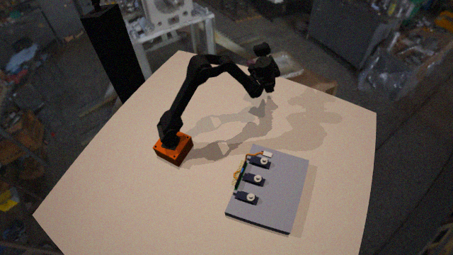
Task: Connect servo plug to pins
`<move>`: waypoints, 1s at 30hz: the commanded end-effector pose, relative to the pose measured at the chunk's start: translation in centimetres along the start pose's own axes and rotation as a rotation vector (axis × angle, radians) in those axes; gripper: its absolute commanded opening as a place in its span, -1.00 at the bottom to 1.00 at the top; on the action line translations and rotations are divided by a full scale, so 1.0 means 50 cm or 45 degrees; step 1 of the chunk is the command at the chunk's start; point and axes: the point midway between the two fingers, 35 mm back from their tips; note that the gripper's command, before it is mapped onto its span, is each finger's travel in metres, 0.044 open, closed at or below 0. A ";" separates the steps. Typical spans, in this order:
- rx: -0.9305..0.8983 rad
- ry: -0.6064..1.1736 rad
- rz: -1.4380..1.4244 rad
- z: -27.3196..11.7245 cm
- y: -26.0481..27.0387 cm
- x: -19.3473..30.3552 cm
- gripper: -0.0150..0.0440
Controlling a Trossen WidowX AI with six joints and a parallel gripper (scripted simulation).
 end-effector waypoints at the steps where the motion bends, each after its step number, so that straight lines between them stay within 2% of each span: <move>1: -0.001 0.002 0.002 -0.001 0.000 0.001 0.78; 11: -0.047 0.128 0.144 -0.036 -0.030 0.051 -0.10; 30: -0.102 0.610 0.632 -0.192 -0.133 0.180 -0.10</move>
Point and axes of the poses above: the point midway between the two fingers, 35 mm back from their tips, its own z axis out along the fingers, its own y axis across the jaws, x = y × z, and after that the axes turned 5 degrees about -z, right-handed
